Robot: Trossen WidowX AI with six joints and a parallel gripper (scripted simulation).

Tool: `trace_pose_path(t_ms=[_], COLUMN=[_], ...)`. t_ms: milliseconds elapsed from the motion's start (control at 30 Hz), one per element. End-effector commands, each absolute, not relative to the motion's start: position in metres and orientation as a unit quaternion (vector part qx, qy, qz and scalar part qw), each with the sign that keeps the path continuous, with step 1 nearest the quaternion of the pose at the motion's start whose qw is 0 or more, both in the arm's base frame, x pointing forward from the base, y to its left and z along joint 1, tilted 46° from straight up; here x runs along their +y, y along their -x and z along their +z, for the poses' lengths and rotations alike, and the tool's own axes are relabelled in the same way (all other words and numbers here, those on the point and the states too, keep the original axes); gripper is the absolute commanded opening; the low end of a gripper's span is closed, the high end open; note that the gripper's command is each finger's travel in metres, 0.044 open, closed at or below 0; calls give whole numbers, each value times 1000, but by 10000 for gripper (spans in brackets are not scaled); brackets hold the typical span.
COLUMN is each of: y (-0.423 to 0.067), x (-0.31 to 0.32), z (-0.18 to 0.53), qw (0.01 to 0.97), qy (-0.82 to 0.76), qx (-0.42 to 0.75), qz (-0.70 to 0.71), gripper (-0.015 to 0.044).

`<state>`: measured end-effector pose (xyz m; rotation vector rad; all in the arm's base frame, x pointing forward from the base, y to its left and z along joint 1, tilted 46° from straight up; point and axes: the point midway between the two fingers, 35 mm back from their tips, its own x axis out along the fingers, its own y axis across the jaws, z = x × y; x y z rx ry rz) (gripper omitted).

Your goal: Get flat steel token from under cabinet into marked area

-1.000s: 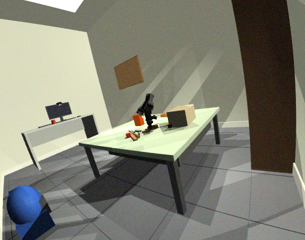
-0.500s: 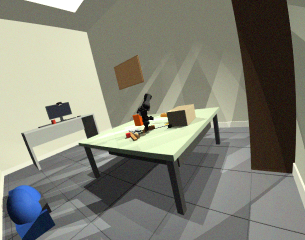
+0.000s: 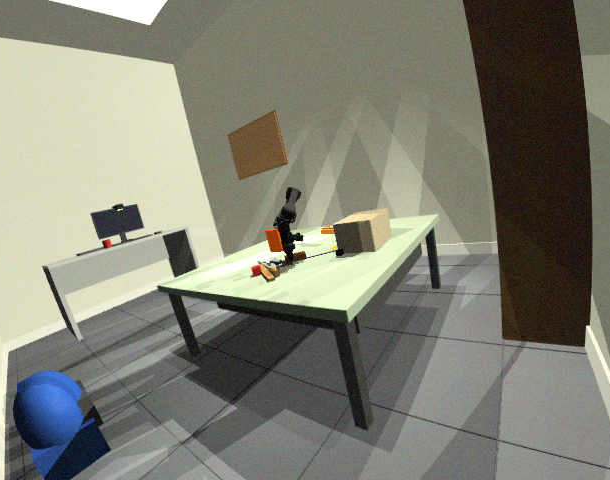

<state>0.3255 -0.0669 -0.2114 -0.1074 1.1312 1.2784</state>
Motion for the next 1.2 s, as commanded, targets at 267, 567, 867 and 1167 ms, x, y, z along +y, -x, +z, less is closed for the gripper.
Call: trace_pose_path(t_ms=[267, 567, 867, 1167], y=[-324, -324, -326, -328], x=[-82, -84, -88, -92], z=[-196, -198, -201, -205], qw=[657, 657, 657, 657], qy=[46, 46, 48, 49], qx=[500, 500, 499, 498], qz=[562, 562, 563, 563], gripper=[0, 0, 0, 0])
